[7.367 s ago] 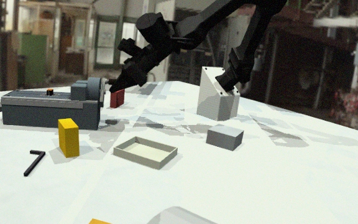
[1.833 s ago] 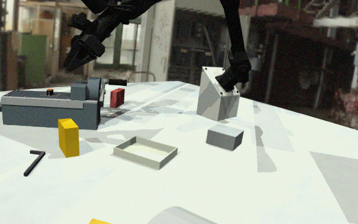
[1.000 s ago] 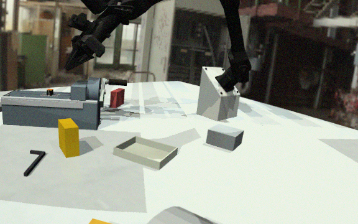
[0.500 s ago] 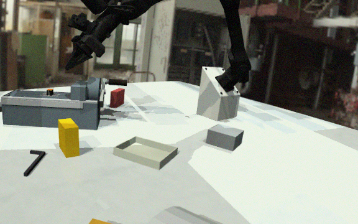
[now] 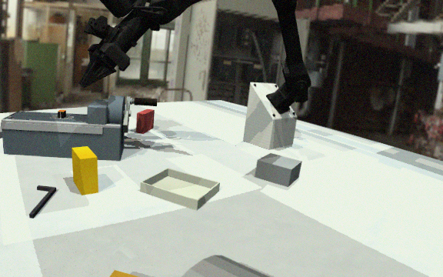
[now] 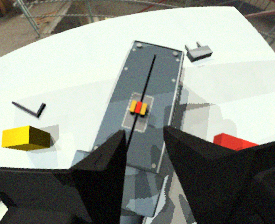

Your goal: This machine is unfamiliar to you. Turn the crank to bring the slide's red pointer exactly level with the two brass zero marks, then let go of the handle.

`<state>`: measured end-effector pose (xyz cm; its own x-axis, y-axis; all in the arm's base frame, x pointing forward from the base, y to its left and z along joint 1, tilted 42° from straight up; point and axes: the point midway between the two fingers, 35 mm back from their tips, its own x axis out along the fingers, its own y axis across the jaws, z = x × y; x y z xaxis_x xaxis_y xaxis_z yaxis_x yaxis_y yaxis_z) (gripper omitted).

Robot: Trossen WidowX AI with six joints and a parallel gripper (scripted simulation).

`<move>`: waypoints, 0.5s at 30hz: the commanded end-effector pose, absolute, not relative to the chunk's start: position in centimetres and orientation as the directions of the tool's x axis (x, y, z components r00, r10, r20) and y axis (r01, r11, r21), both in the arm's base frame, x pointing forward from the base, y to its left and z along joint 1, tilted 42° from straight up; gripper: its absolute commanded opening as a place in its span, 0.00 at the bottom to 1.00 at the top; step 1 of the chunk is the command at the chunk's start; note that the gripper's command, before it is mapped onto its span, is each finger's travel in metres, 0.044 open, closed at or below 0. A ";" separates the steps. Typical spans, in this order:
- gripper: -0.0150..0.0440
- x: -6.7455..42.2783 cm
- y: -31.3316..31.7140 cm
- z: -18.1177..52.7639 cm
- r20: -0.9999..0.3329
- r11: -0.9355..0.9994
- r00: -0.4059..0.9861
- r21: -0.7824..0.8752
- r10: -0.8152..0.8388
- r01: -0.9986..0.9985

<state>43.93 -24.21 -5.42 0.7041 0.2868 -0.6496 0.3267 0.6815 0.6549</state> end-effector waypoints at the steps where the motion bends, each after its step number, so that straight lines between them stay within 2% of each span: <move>1: 0.65 43.9 -24.2 -5.4 -0.650 0.682 0.704 0.654 0.286 0.327; 9: 1.00 43.9 -24.2 -5.4 -0.650 0.682 0.704 0.654 0.286 0.327; 10: 1.00 43.9 -24.2 -5.4 -0.650 0.682 0.704 0.654 0.286 0.327; 15: 0.78 43.9 -24.2 -5.4 -0.650 0.682 0.704 0.654 0.286 0.327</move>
